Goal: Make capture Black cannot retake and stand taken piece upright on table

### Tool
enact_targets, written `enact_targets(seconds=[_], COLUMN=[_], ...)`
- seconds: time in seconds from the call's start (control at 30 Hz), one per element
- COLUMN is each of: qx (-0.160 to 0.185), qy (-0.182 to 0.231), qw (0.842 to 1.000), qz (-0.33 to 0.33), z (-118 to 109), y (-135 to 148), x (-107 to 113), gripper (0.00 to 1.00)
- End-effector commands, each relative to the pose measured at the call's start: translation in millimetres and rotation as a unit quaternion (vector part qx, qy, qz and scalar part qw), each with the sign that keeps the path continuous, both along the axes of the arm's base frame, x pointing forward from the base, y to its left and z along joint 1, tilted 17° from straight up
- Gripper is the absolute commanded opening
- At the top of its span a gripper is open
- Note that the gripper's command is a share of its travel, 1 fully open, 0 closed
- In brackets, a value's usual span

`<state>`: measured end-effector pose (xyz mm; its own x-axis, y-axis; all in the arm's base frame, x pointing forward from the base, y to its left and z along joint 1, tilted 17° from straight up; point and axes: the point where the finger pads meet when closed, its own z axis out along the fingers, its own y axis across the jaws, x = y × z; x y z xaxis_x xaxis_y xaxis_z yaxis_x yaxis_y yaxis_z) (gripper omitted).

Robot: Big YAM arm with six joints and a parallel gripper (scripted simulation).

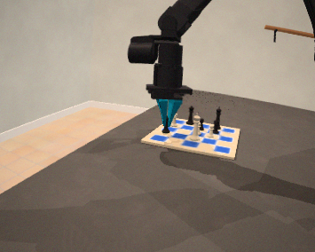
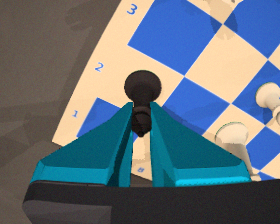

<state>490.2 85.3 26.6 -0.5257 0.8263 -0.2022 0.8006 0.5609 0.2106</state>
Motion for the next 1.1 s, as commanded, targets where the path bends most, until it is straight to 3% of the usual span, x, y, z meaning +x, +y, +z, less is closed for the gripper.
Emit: enact_targets(seconds=[0.0,0.07,0.3,0.43,0.47,0.53,0.63,0.67,0.83,0.9,1.07], qx=[0.008,0.008,0.009,0.01,0.008,-0.001,-0.001,0.002,0.003,-0.001,-0.035], qy=[-0.034,-0.034,-0.04,-0.04,-0.035,0.003,0.002,-0.011,-0.015,-0.02,-0.016], qw=[0.999,0.999,0.999,0.999,0.999,1.0,1.0,1.0,1.0,1.0,0.992], qz=[-0.001,-0.001,0.0,0.0,0.0,0.0,0.001,0.001,0.001,0.016,0.119], z=[49.1,49.1,103.8,123.0,120.1,87.9,88.3,99.6,101.2,109.8,120.3], y=[8.2,8.2,12.5,13.4,12.5,9.2,9.4,9.9,10.5,10.3,7.9], x=[11.2,11.2,-2.7,-9.1,-13.9,-28.6,-28.3,-17.6,-15.3,-4.7,46.1], gripper=[0.0,0.0,0.0,0.0,0.0,0.0,0.0,0.0,0.0,0.0,0.0])
